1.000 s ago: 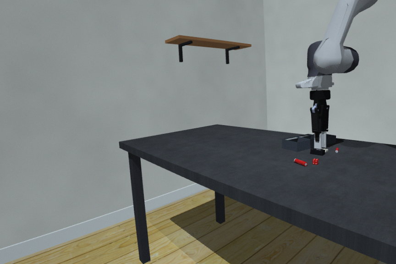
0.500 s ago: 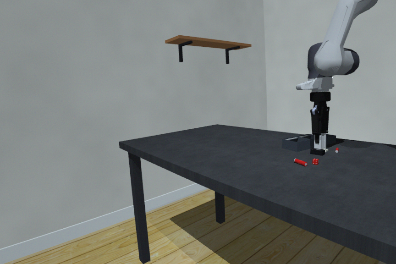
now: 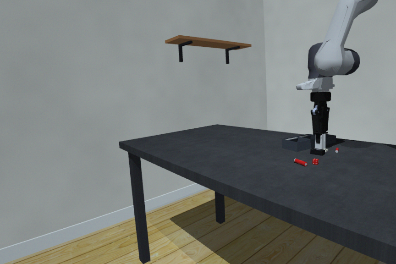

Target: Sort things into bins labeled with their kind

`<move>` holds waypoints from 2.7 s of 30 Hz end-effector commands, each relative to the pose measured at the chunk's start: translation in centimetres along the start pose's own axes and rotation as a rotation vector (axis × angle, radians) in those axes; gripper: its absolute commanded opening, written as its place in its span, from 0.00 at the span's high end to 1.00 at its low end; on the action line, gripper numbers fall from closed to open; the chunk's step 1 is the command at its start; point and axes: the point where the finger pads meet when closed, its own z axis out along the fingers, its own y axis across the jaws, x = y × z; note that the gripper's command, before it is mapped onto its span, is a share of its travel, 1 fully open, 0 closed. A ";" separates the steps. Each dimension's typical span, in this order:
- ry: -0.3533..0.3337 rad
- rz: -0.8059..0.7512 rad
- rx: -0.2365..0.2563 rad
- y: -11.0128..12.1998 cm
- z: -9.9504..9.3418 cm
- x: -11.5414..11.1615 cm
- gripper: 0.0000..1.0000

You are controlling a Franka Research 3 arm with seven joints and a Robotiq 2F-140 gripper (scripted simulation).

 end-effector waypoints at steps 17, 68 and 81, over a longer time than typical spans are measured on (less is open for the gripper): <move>0.003 -0.003 0.000 0.0 0.0 0.0 0.87; 0.003 -0.003 0.000 0.0 -6.0 0.0 0.87; 0.003 -0.003 0.000 0.0 -6.0 0.0 0.87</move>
